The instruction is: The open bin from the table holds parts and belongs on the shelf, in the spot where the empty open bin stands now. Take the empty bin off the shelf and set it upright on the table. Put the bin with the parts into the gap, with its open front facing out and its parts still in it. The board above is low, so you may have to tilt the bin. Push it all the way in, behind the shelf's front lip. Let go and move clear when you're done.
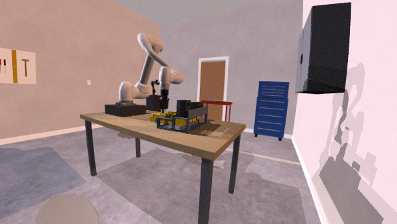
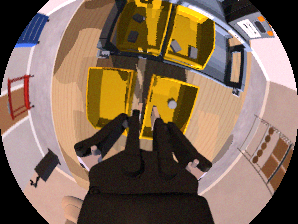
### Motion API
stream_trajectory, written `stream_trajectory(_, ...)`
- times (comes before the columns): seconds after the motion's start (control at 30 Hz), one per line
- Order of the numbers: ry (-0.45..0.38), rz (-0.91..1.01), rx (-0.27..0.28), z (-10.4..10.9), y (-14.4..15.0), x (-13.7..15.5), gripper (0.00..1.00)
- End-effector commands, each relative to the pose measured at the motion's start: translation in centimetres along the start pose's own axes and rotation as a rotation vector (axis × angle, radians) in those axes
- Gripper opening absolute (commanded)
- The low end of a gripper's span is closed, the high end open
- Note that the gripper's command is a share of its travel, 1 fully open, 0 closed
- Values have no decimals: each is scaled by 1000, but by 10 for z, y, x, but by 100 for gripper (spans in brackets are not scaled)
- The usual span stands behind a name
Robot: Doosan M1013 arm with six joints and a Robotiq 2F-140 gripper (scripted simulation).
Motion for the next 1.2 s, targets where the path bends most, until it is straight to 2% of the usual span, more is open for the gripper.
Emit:
stream_trajectory(0.0, -2, 3, -2, -6, -2, 1, 24)
stream_trajectory(0.77, -2, 3, -2, -6, -2, 1, 24)
stream_trajectory(0.8, -2, 3, -2, -6, -2, 1, 10)
stream_trajectory(1.17, -2, 3, -2, -6, -2, 1, 10)
Point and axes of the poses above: the point where the finger pads meet when closed, its own z axis back along the fingers, its own y axis across the jaws, x = y × z, the point moved 10 cm from there along z, back along the fingers, and after that the axes turned 8 degrees about -z, right-handed, at the moved point
